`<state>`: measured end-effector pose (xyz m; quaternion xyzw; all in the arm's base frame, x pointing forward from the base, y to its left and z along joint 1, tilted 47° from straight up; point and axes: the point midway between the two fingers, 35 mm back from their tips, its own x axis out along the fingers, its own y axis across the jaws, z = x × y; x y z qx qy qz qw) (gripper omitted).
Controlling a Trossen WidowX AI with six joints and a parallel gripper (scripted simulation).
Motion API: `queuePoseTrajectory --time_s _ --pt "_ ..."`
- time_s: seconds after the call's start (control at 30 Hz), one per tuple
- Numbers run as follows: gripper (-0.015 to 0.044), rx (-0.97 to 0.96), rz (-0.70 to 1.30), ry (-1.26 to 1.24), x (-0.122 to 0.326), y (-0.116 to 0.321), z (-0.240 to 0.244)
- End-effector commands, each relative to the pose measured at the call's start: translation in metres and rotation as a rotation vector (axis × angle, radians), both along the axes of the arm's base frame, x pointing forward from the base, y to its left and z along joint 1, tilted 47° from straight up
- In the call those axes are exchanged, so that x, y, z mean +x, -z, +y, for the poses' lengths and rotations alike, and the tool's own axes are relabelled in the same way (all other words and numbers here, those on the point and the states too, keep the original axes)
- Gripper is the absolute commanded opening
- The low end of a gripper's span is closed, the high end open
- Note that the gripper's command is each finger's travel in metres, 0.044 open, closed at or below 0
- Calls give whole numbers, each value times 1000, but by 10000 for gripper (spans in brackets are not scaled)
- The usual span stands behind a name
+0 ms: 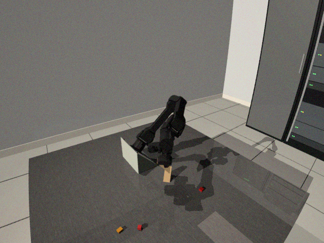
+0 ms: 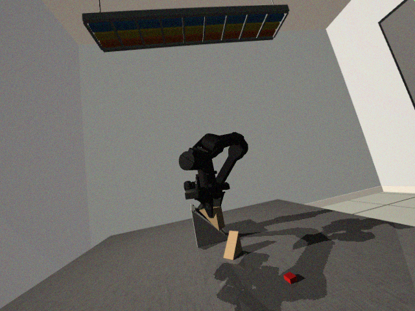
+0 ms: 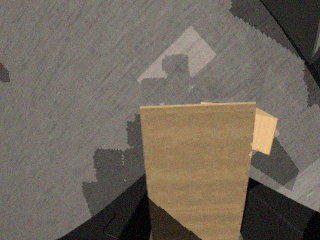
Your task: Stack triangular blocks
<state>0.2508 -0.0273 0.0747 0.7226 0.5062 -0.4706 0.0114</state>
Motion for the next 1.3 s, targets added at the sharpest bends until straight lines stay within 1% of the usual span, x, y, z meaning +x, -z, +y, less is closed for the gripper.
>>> queuePoseTrajectory --time_s 0.0,1.27 --pt "0 -4 -102 -98 0 1 2" --pt "0 -58 -1046 -1017 -1 8 18"
